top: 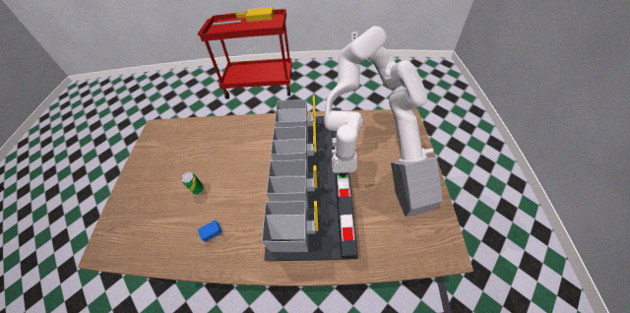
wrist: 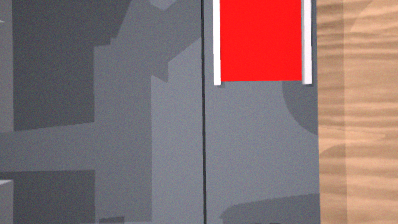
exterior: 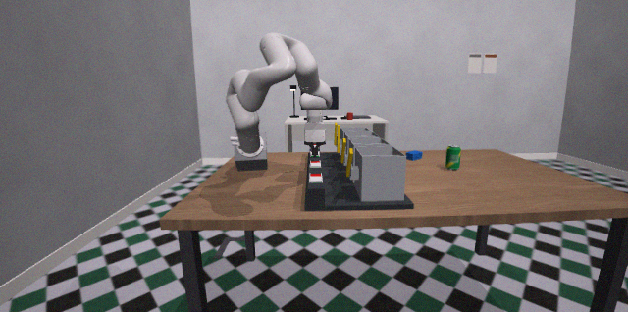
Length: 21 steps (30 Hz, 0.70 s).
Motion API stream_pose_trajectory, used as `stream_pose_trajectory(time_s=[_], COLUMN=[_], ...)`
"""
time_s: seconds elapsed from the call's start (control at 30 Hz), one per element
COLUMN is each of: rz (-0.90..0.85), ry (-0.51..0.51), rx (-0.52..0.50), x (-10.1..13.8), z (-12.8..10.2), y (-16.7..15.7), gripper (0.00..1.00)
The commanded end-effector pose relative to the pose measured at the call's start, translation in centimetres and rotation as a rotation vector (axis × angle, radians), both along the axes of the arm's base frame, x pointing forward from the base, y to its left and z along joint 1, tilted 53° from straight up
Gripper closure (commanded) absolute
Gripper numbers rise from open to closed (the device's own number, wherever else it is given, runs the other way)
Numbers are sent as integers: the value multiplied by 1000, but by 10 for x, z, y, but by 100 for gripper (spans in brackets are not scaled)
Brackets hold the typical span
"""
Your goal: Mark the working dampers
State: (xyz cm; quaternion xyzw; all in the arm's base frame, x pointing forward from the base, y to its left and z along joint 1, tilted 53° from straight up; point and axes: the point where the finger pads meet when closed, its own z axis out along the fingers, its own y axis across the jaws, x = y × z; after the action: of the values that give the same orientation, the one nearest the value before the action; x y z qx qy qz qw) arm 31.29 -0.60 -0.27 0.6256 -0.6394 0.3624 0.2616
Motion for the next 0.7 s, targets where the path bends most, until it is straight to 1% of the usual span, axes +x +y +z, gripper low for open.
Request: stream_pose_trajectory(time_s=[0.0, 0.67], rz=[1, 1], ry=[-2, -2], rx=[2, 2], x=[1, 2], z=[-1, -10], y=[2, 9], gripper=[100, 100])
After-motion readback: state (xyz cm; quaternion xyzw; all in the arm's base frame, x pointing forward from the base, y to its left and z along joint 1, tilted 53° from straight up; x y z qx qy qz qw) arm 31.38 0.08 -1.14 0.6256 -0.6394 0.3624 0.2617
